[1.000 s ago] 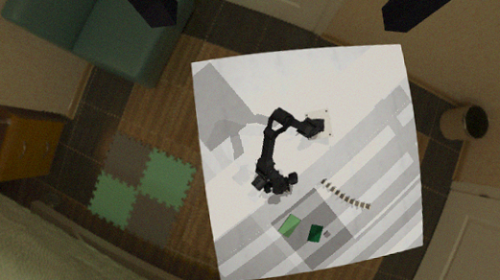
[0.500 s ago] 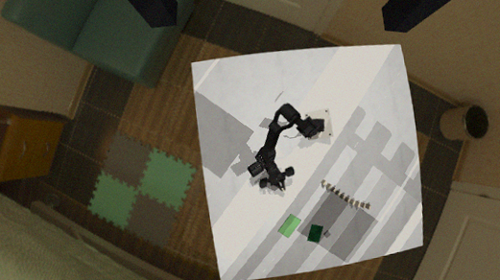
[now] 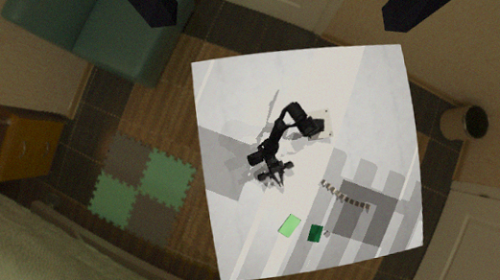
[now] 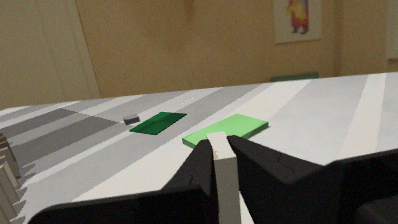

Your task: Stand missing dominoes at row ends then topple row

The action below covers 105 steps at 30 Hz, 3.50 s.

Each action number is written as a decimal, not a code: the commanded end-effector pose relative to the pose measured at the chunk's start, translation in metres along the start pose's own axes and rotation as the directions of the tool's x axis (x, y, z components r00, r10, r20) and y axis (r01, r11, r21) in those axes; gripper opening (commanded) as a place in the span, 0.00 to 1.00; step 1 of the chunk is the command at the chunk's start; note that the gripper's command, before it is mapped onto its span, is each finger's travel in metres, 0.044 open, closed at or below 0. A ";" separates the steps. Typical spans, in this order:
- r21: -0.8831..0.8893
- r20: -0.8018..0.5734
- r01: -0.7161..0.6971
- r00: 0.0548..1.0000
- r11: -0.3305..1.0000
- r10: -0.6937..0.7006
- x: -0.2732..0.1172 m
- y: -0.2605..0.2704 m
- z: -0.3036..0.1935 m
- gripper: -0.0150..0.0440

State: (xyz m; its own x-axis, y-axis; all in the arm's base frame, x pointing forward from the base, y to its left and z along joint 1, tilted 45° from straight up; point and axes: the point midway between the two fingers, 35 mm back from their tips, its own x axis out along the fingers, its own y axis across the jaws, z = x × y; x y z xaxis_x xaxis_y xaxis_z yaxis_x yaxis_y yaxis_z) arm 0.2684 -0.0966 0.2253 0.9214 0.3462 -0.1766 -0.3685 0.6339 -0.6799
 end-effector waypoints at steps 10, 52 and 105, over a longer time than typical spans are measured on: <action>-0.021 0.013 0.004 1.000 1.000 -0.003 -0.002 0.000 0.002 0.30; -0.013 0.007 0.003 1.000 1.000 -0.003 0.006 -0.001 -0.066 0.43; 0.100 -0.993 0.986 0.091 0.130 0.076 0.039 0.010 0.014 1.00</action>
State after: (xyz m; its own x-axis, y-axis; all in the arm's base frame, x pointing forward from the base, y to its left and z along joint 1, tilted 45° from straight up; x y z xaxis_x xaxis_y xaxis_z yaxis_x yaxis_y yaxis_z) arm 0.3289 -0.0611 0.1844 0.5059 -0.1218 -0.8539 0.3633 0.9280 0.0829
